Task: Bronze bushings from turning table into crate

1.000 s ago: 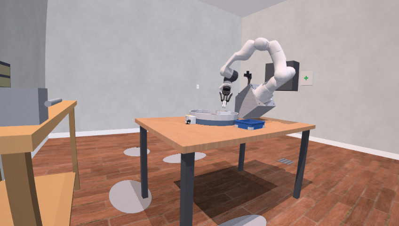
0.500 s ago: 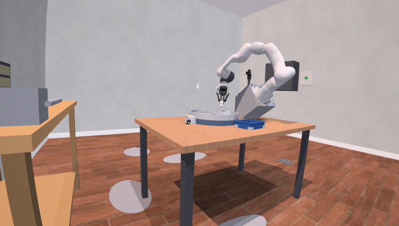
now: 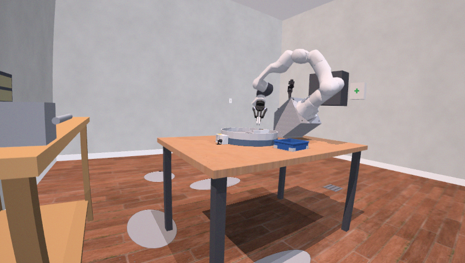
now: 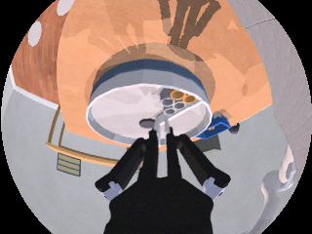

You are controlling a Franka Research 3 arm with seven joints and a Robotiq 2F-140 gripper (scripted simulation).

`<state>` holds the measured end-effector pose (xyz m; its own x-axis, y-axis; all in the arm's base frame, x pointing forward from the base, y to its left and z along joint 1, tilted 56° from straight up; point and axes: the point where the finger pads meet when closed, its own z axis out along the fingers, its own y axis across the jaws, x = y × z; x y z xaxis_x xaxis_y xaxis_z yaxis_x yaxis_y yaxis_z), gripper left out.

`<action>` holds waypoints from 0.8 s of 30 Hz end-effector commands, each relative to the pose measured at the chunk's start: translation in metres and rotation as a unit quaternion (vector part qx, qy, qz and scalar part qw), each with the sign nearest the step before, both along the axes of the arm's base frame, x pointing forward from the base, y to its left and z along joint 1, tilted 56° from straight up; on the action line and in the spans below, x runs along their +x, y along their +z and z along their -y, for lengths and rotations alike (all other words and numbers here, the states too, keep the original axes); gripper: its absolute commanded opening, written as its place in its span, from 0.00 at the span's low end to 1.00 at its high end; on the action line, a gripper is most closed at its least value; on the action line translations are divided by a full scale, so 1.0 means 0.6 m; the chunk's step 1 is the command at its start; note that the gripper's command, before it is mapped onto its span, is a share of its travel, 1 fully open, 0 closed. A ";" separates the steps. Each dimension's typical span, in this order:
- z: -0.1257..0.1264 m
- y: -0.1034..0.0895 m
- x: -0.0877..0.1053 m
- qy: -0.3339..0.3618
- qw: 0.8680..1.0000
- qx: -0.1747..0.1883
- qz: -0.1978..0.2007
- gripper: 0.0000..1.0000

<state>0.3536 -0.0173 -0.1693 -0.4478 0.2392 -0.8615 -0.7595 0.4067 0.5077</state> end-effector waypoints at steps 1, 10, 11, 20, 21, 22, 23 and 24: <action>-0.001 -0.001 -0.002 0.002 1.000 0.002 -0.003 0.06; -0.001 -0.001 -0.002 0.002 1.000 0.002 -0.003 0.06; -0.001 -0.001 -0.002 0.002 1.000 0.002 -0.003 0.06; -0.001 -0.001 -0.005 0.002 1.000 0.002 -0.003 0.06; -0.001 -0.001 -0.006 0.002 1.000 0.002 -0.003 0.06; -0.001 -0.001 -0.006 0.002 1.000 0.002 -0.003 0.06; -0.001 -0.001 -0.006 0.002 1.000 0.002 -0.003 0.06; -0.001 -0.001 -0.006 0.002 1.000 0.002 -0.003 0.06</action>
<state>0.3524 -0.0176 -0.1697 -0.4506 0.2404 -0.8597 -0.7579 0.4058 0.5107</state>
